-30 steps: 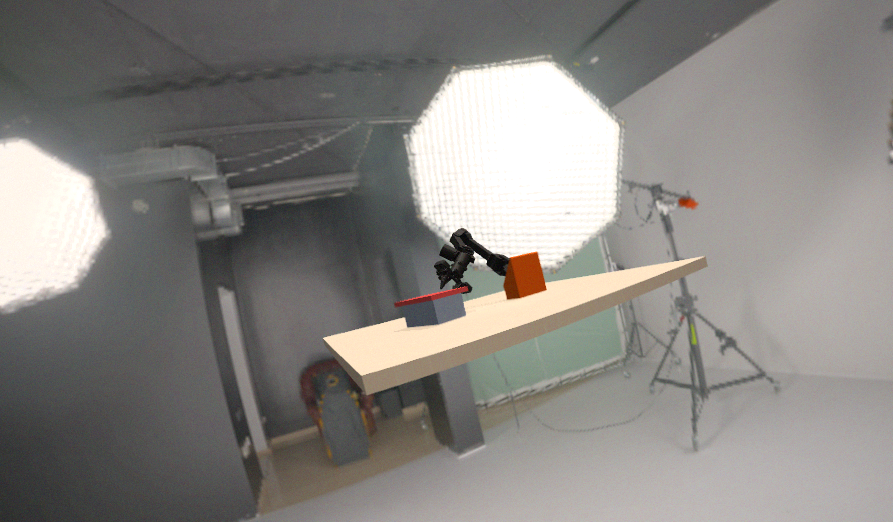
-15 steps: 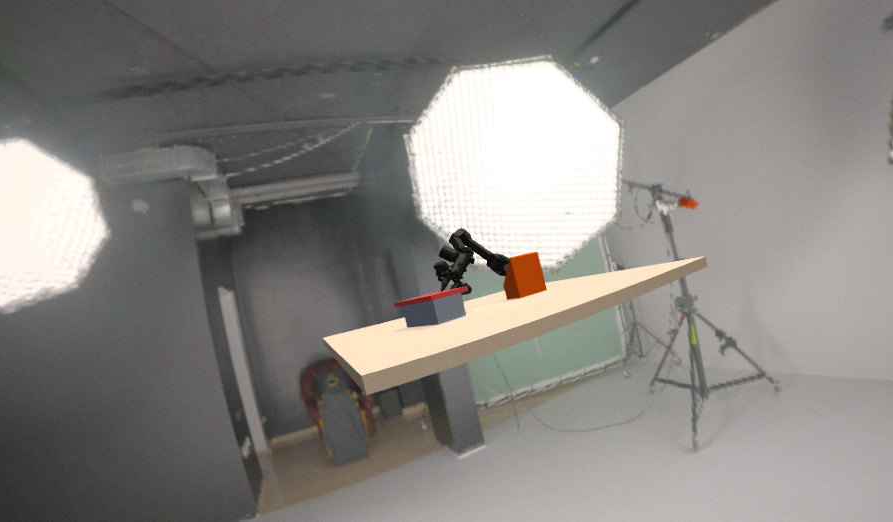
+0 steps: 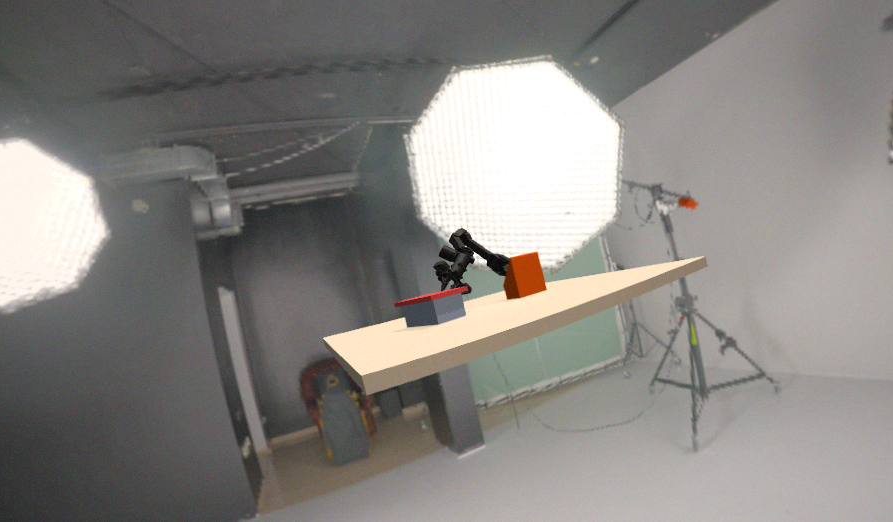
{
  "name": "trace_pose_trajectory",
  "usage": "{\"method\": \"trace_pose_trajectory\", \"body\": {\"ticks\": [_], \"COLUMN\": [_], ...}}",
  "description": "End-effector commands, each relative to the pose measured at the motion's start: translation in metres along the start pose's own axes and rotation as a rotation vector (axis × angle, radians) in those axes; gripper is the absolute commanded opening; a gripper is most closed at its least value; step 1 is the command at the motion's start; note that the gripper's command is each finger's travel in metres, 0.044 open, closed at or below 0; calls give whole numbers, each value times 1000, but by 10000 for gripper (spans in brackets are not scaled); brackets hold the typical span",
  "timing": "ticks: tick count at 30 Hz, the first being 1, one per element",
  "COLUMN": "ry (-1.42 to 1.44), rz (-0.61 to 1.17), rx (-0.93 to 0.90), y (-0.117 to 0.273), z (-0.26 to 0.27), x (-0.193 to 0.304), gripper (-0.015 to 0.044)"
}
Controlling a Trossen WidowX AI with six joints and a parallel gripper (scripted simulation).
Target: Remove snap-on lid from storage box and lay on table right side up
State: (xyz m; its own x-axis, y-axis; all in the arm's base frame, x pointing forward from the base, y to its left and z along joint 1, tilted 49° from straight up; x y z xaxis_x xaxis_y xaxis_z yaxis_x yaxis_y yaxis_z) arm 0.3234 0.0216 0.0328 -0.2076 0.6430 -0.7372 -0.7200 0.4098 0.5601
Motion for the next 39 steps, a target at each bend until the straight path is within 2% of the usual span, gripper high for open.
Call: {"method": "trace_pose_trajectory", "body": {"ticks": [1,39], "ry": [-1,-1], "rz": [0,1], "rx": [0,0], "y": [1,7], "z": [1,6], "x": [0,0], "gripper": [0,0]}}
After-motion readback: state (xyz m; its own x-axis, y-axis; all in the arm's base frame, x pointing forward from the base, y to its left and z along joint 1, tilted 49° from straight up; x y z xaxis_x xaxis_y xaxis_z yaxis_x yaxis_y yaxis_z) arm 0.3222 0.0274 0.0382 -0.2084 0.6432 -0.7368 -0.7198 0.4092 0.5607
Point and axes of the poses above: the point midway between the two fingers, 35 mm back from their tips, its own y axis back along the fingers, its own z axis across the jaws, x = y × z, the point moved 5 cm from there along y, back along the fingers, and after that the axes turned 1 degree about y, right-handed, at the moved point
